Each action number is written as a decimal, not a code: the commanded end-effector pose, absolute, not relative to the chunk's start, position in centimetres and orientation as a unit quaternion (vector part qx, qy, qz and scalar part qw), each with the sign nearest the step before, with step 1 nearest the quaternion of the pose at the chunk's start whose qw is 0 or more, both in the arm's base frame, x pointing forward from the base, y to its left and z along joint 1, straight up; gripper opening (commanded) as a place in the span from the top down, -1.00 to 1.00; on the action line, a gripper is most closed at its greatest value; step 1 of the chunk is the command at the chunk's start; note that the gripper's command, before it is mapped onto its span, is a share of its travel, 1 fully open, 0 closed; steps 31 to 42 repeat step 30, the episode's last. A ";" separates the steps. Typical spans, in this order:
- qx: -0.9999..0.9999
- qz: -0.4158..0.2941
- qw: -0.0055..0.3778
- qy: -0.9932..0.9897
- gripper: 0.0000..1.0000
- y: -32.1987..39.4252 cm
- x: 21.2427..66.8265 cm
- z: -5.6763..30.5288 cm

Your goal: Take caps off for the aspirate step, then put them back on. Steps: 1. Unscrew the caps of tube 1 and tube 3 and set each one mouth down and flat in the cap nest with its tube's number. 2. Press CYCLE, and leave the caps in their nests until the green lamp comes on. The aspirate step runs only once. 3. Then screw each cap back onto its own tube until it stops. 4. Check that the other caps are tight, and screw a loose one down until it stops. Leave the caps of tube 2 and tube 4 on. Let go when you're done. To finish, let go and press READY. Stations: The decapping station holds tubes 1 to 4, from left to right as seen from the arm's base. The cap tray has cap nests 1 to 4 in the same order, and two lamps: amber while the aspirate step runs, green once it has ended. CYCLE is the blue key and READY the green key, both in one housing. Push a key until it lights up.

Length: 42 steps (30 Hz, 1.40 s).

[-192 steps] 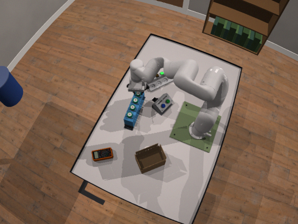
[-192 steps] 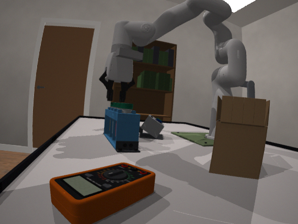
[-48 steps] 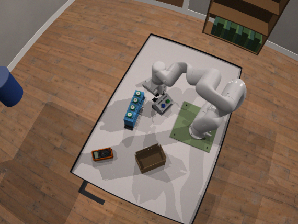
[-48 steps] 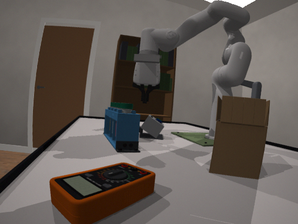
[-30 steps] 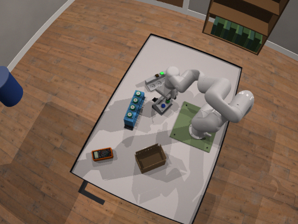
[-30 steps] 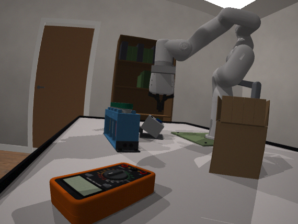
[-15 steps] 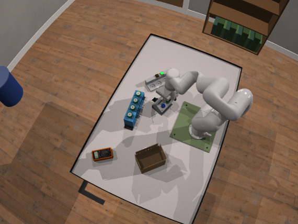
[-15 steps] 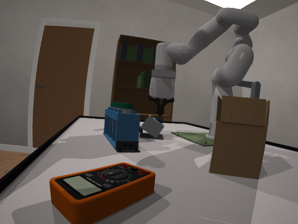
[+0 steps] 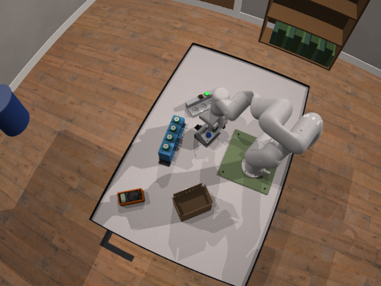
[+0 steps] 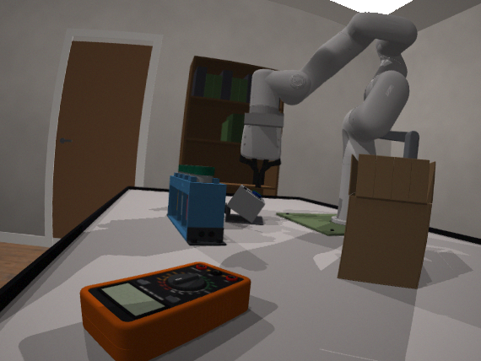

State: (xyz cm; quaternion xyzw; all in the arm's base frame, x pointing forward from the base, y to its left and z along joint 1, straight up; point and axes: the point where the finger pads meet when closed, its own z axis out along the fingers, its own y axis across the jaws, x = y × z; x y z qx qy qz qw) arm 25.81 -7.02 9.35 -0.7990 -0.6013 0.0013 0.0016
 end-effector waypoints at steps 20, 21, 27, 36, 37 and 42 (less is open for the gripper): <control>-0.799 0.000 0.000 -0.601 1.00 -7.1 25.9 8.8; -0.799 0.000 0.000 -0.601 1.00 -7.1 25.9 8.7; -0.799 0.000 0.000 -0.601 1.00 -7.1 25.9 8.5; -0.799 0.000 0.000 -0.601 1.00 -7.1 25.9 8.4; -0.799 0.000 0.000 -0.601 1.00 -7.1 25.9 8.4; -0.799 0.000 0.000 -0.601 1.00 -7.1 25.9 8.4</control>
